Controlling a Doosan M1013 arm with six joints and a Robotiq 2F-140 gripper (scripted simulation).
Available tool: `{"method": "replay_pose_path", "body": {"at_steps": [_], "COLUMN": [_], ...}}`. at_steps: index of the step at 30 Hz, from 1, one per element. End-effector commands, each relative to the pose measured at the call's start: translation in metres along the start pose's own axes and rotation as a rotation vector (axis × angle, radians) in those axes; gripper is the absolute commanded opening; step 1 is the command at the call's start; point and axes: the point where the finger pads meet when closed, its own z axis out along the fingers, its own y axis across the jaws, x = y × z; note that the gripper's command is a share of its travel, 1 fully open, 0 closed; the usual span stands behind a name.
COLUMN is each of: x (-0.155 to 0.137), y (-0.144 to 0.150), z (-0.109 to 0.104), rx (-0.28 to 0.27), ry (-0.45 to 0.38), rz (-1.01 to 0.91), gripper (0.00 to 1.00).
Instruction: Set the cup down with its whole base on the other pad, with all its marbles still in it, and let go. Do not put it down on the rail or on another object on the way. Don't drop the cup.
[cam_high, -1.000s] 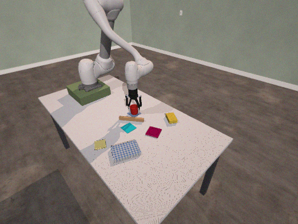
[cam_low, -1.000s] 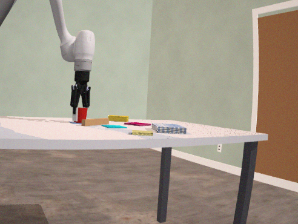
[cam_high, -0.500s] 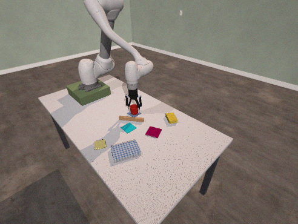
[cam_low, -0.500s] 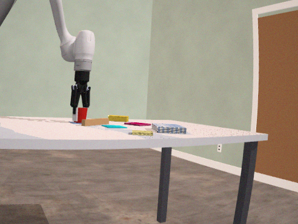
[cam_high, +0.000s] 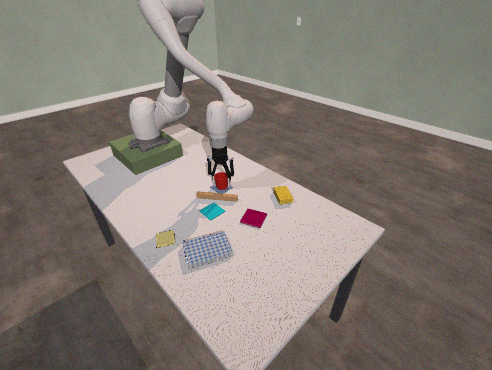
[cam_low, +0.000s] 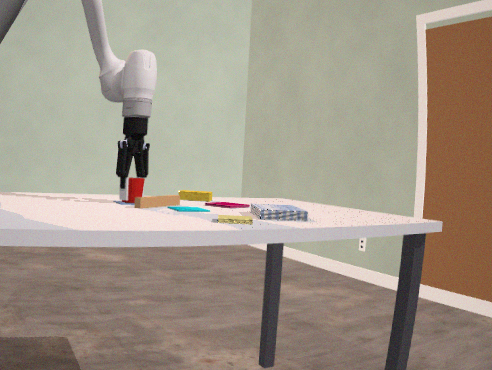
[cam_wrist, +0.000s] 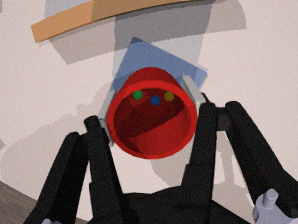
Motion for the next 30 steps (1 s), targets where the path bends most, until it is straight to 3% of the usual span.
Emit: {"method": "replay_pose_path", "body": {"at_steps": [1,11,23,30], "x": [0.000,0.000,0.000,0.000], "y": [0.000,0.000,0.000,0.000], "z": [0.000,-0.010,-0.043,-0.050], "rx": [0.000,0.000,0.000,0.000], "ry": [0.000,0.000,0.000,0.000], "rz": [0.000,0.000,0.000,0.000], "gripper": [0.49,0.49,0.49,0.49]}}
